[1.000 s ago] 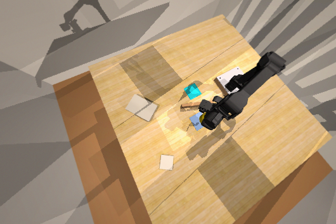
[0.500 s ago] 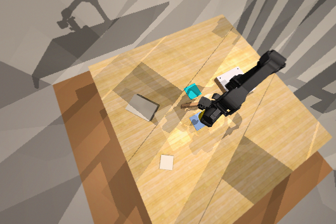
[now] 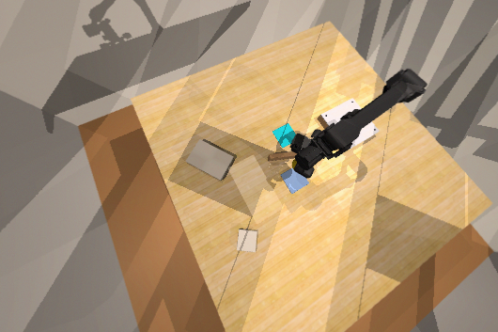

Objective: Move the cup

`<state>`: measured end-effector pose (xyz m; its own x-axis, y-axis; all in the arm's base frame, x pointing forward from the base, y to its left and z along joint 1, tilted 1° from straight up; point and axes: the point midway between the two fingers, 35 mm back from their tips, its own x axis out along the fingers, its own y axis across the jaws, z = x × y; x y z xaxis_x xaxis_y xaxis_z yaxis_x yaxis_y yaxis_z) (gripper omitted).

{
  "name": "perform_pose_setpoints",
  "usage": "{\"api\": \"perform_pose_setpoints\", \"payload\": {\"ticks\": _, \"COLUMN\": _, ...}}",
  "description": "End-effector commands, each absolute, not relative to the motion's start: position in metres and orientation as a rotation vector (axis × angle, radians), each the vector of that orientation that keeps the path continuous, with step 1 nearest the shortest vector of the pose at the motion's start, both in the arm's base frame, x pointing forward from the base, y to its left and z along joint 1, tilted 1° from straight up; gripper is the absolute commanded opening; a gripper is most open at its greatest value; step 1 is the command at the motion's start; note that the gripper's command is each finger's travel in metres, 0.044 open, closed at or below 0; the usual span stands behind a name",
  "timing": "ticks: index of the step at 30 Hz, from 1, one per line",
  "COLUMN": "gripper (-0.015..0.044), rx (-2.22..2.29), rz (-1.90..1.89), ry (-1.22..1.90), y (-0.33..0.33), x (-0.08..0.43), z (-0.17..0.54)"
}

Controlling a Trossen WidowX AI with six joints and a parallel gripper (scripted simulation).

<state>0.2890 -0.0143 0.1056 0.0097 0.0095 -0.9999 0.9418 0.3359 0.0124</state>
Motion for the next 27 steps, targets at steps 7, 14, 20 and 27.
{"api": "perform_pose_setpoints", "payload": {"ticks": 7, "gripper": 0.0000, "rx": 0.958, "rz": -0.942, "ry": 1.345, "y": -0.035, "x": 0.277, "z": 0.106}}
{"api": "perform_pose_setpoints", "payload": {"ticks": 14, "gripper": 0.0000, "rx": 0.957, "rz": -0.943, "ry": 1.345, "y": -0.048, "x": 0.270, "z": 0.106}}
{"api": "perform_pose_setpoints", "payload": {"ticks": 20, "gripper": 0.0000, "rx": 0.956, "rz": -0.944, "ry": 1.345, "y": -0.059, "x": 0.264, "z": 0.106}}
{"api": "perform_pose_setpoints", "payload": {"ticks": 27, "gripper": 0.0000, "rx": 0.955, "rz": -0.945, "ry": 1.345, "y": -0.071, "x": 0.258, "z": 0.107}}
